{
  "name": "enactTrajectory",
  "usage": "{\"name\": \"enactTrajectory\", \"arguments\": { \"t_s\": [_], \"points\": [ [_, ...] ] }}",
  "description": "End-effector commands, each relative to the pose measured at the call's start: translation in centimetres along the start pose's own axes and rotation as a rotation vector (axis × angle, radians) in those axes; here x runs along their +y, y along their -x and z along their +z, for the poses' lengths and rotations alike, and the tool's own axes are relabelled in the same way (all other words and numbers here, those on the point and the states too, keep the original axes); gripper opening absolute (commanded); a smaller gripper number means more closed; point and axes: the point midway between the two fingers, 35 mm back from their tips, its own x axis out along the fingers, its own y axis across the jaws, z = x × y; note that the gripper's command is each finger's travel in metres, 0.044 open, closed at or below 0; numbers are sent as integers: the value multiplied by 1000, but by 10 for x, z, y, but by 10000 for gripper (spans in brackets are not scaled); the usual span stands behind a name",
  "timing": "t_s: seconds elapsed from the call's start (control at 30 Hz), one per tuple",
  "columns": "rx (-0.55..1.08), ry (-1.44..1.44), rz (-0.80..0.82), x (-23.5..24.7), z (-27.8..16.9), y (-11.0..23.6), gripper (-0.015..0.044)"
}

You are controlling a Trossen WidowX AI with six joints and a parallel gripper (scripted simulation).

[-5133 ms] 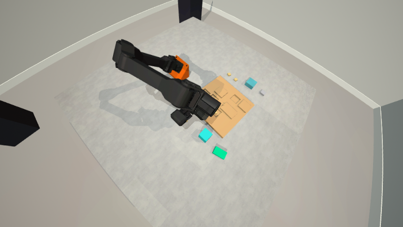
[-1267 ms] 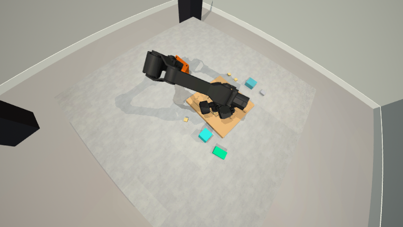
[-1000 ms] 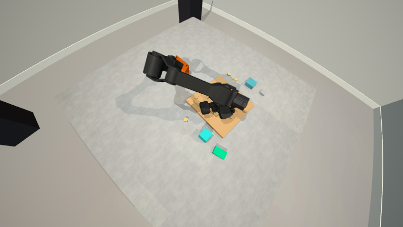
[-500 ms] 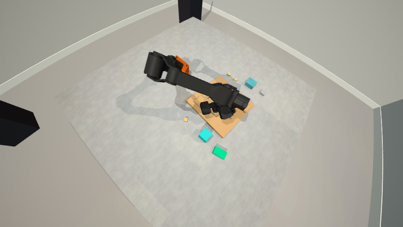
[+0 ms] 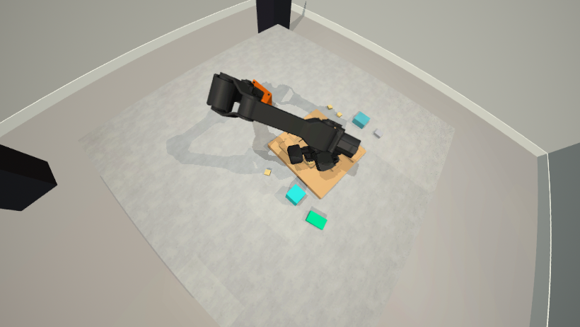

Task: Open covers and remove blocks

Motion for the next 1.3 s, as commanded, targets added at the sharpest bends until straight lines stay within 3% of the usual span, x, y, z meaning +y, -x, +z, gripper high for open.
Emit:
{"name": "enactTrajectory", "arguments": {
  "t_s": [0.0, 0.07, 0.33, 0.93, 1.27],
  "points": [
    [0, -1, 2, 1, 0, 11, 105],
    [0, -2, 4, 2, 1, 22, 144],
    [-2, -7, 8, 1, 0, 56, 144],
    [-3, -7, 7, 1, 0, 23, 144],
    [-3, -7, 7, 1, 0, 21, 144]
  ]
}}
